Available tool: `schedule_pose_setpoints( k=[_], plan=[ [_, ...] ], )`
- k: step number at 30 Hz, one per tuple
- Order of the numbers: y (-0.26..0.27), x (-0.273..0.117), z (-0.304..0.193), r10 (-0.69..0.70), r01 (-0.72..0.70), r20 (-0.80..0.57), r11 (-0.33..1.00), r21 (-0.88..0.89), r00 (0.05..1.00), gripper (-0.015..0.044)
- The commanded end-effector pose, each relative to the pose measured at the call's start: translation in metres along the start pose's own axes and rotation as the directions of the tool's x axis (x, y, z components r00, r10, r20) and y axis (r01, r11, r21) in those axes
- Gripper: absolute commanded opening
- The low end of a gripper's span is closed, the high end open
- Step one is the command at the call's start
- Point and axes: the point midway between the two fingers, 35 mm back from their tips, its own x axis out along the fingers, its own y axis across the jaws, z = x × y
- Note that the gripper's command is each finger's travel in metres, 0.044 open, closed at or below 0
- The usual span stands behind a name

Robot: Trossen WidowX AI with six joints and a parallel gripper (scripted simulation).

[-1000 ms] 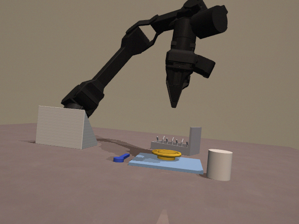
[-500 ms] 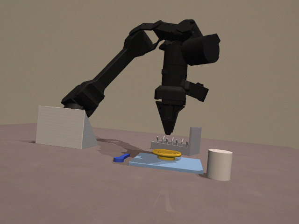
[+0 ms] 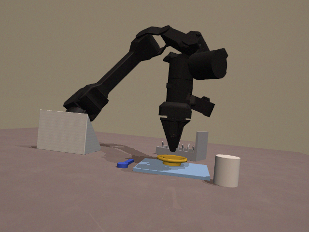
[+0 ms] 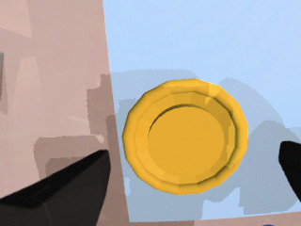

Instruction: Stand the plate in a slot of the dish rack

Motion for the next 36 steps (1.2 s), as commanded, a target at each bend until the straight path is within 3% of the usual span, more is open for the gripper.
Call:
schedule_pose_setpoints(
  k=[1, 27, 36],
  plan=[
    [0.001, 0.007, -0.001, 0.006, -0.006, 0.002, 1.0, 0.009, 1.0, 0.04],
    [0.003, 0.033, -0.003, 0.008, -0.008, 0.002, 1.0, 0.008, 1.0, 0.0384],
    [0.003, 0.033, -0.003, 0.008, -0.008, 0.002, 1.0, 0.008, 1.0, 0.0324]
  ],
)
